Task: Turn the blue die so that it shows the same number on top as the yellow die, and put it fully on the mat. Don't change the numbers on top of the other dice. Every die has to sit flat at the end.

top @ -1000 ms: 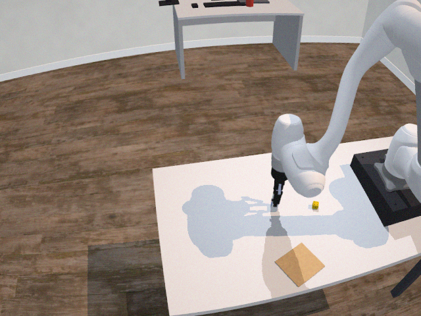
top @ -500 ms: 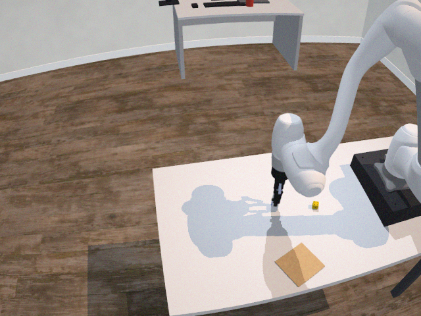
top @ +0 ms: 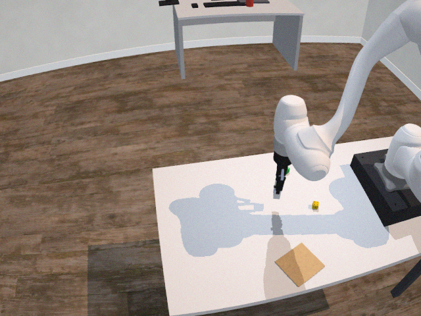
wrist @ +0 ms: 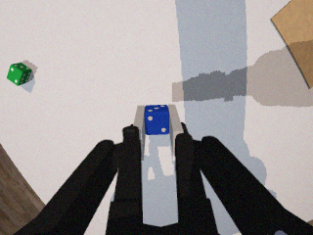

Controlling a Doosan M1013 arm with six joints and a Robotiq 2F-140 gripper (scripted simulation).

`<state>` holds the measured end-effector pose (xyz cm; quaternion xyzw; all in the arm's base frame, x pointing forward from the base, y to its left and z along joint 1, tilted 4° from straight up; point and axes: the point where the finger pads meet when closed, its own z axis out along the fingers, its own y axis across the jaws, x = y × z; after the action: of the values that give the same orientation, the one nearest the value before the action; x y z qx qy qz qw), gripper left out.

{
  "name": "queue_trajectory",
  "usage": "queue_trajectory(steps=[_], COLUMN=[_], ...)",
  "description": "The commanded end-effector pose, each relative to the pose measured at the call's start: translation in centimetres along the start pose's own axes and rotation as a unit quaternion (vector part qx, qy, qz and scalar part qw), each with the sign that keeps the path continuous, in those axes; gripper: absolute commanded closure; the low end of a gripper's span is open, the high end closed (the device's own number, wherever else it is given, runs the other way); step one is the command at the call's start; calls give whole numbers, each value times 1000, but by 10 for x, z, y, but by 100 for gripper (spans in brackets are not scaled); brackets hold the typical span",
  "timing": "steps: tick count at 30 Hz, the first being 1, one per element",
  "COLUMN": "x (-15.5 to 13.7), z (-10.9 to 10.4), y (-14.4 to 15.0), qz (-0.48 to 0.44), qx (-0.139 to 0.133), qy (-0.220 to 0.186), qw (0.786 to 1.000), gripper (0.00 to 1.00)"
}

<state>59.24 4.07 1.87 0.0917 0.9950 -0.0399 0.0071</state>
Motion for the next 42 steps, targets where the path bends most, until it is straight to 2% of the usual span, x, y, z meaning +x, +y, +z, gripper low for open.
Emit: queue_trajectory(steps=[1, 15, 25, 28, 29, 37, 42], x=[0, 0, 9, 9, 12, 19, 27], z=[-23, -25, -26, -26, -26, -27, -28], y=[3, 4, 49, 50, 62, 89, 111], qz=[-1, -9, -189, -192, -240, -347, -435], qx=[-2, -2, -3, -3, -3, -3, -3], qy=[0, 0, 0, 0, 0, -1, -1], qw=[1000, 1000, 982, 981, 971, 938, 901], gripper=[79, 79, 79, 79, 79, 79, 79])
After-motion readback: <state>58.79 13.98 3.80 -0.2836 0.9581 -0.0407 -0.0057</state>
